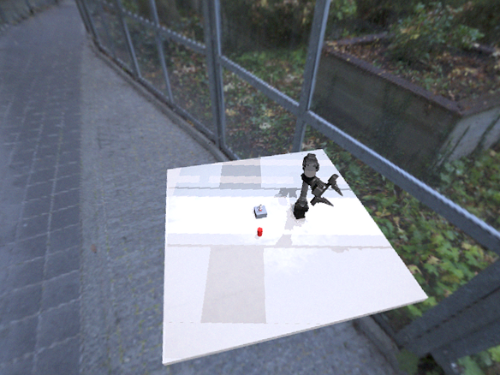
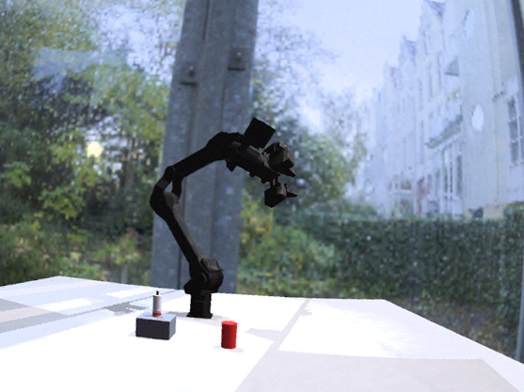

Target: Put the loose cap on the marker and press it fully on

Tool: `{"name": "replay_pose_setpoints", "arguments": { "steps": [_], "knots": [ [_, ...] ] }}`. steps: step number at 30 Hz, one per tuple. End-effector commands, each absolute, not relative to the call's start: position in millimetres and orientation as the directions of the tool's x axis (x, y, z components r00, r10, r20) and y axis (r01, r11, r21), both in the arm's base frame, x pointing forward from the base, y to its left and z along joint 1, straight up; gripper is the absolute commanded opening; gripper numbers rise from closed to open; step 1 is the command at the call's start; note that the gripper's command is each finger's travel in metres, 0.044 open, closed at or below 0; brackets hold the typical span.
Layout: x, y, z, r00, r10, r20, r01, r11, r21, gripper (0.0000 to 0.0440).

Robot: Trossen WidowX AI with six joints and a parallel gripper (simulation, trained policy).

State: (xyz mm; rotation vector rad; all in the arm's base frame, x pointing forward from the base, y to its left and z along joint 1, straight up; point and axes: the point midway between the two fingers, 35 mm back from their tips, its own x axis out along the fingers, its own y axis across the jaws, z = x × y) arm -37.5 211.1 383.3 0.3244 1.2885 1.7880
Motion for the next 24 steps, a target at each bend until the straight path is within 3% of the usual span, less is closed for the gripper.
{"name": "replay_pose_setpoints", "arguments": {
  "steps": [1, 24],
  "knots": [
    [-30.3, 218.1, 376.1, -0.563, 0.77, -0.3, -0.508, -0.036, 0.861, 0.0328],
    [14.7, 245.7, 332.2, -0.485, 0.741, -0.465, -0.539, 0.165, 0.826, 0.0329]
  ]
}}
